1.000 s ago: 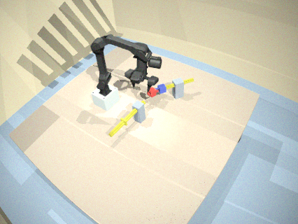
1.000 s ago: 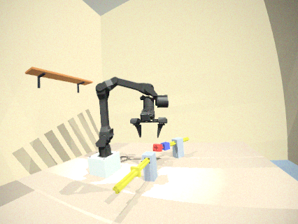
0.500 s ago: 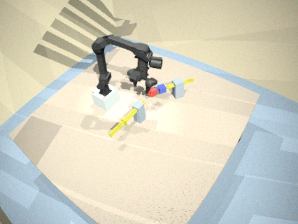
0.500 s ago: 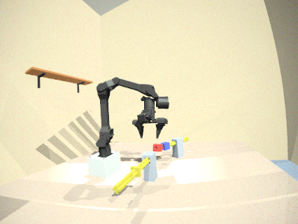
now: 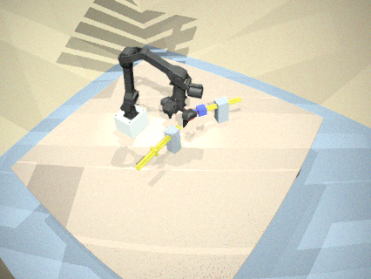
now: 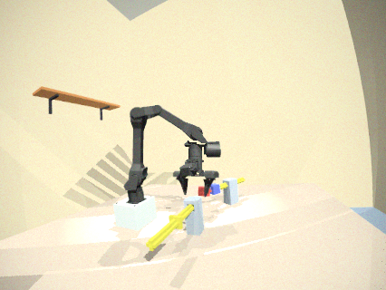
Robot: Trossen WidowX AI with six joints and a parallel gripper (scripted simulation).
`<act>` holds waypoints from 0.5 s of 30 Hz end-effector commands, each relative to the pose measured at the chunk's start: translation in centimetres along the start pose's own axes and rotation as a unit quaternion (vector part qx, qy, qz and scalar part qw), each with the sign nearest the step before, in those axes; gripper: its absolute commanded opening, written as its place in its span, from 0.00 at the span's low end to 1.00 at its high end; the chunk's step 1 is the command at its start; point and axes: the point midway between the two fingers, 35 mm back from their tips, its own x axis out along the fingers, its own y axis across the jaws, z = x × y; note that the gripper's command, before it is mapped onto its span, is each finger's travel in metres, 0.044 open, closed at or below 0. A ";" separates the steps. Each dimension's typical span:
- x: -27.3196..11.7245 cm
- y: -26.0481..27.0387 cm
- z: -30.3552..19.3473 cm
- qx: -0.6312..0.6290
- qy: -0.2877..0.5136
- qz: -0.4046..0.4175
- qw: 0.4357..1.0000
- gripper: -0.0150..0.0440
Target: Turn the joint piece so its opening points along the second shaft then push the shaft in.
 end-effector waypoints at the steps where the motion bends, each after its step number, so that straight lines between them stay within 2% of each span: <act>1: 1.2 -0.1 -0.1 0.000 -0.001 0.001 1.000 1.00; 15: -0.1 -0.1 -6.2 0.000 0.002 0.001 1.000 1.00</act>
